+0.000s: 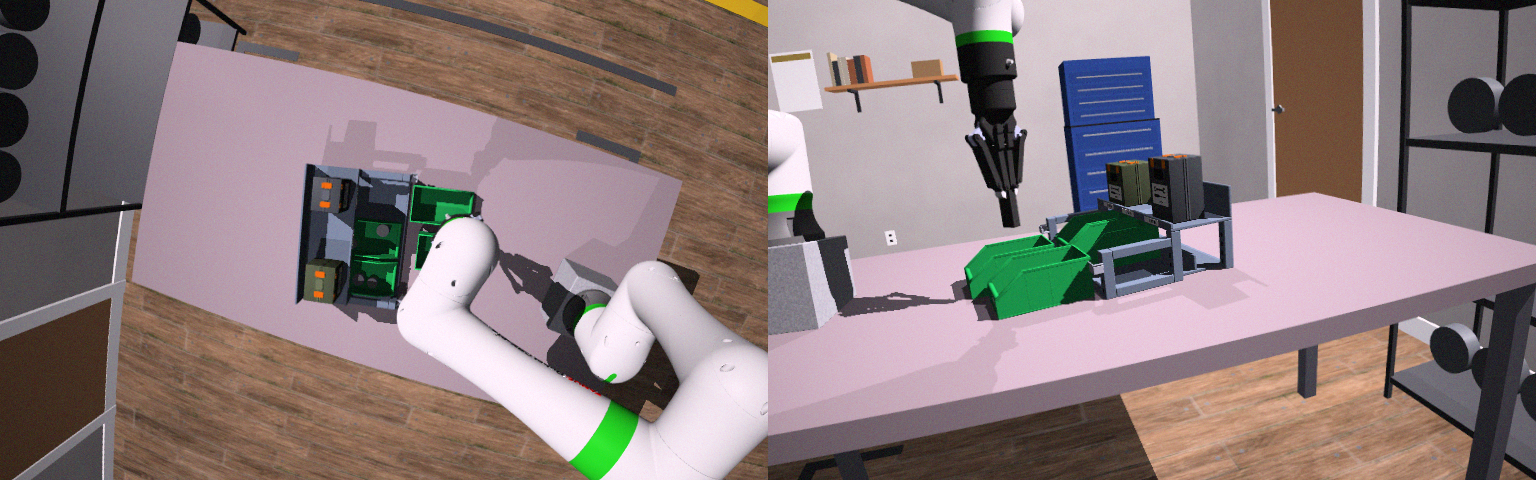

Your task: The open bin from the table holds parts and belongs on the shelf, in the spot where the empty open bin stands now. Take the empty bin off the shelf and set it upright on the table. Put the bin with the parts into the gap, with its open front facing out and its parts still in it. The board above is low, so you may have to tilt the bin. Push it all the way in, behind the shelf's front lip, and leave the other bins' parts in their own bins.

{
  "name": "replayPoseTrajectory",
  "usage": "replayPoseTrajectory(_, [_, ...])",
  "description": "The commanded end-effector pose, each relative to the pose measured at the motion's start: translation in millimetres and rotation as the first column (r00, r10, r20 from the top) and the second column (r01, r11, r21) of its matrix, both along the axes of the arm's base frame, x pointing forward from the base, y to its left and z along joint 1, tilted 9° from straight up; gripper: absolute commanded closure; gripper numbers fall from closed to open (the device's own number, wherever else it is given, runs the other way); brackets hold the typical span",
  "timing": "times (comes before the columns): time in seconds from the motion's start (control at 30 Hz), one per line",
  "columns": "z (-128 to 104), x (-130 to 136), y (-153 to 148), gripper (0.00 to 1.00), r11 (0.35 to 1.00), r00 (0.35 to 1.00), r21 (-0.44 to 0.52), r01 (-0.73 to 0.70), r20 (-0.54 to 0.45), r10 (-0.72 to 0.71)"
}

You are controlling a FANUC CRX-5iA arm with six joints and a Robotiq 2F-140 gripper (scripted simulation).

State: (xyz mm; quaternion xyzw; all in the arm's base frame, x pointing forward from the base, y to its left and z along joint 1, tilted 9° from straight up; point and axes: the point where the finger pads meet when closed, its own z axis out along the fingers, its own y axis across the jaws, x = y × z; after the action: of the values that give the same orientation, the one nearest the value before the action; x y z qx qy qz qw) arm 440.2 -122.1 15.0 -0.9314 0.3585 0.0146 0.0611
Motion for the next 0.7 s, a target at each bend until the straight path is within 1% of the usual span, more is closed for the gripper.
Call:
replayPoseTrajectory(0.0, [18.7,21.0,17.3,0.90,0.962,0.961,0.000,-0.273,0.038,0.273])
replayPoseTrajectory(0.07, [22.6,25.0,21.3,0.90,0.928,0.927,-0.010,-0.372,0.052,0.372])
replayPoseTrajectory(0.13, [22.6,25.0,21.3,0.90,0.928,0.927,-0.010,-0.372,0.052,0.372])
replayPoseTrajectory(0.17, [23.6,26.1,22.5,0.90,0.862,0.859,-0.023,-0.507,0.069,0.507])
replayPoseTrajectory(0.27, [24.5,27.0,23.4,0.90,0.794,0.790,-0.033,-0.607,0.081,0.608])
replayPoseTrajectory(0.3, [24.5,27.0,23.4,0.76,0.763,0.759,-0.036,-0.645,0.085,0.645])
replayPoseTrajectory(0.47, [24.5,27.0,23.4,0.76,0.601,0.594,-0.042,-0.798,0.112,0.796])
replayPoseTrajectory(0.67, [24.5,27.0,23.4,0.76,0.601,0.594,-0.042,-0.798,0.112,0.796])
